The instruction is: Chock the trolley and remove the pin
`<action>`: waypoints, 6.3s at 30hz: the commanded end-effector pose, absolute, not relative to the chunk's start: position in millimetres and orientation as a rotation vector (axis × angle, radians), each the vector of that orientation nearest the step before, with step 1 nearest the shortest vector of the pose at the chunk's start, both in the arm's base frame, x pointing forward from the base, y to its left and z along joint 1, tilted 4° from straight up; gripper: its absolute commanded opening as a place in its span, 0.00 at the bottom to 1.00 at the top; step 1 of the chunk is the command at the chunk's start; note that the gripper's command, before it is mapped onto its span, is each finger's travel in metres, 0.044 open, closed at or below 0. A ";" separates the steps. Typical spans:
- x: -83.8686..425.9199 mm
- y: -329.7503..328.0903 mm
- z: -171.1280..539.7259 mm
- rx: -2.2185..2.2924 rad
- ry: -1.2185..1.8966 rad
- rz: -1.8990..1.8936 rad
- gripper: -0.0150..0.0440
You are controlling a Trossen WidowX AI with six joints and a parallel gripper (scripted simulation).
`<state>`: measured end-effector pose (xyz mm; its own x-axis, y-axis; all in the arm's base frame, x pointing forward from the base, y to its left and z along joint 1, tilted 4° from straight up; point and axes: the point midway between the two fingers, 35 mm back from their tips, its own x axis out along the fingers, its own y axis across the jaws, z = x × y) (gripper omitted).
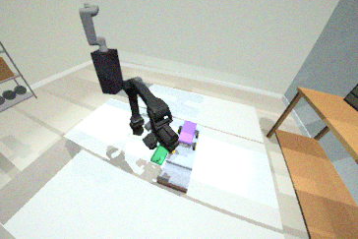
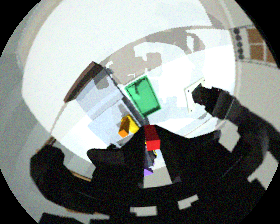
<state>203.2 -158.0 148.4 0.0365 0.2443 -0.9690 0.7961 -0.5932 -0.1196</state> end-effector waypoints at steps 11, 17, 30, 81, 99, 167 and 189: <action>203.7 -155.4 149.4 2.068 0.654 -1.946 0.25; 204.1 -154.3 149.5 2.145 0.456 -2.085 0.25; 205.3 -152.2 150.3 2.289 -0.051 -2.326 0.25; 178.2 -171.8 65.9 2.197 -0.448 -2.322 0.25; 181.3 -159.4 62.8 2.197 -0.447 -2.323 0.58; 189.3 -126.4 41.8 2.199 -0.438 -2.325 0.83; 190.7 -128.7 107.1 2.200 -0.444 -2.324 1.00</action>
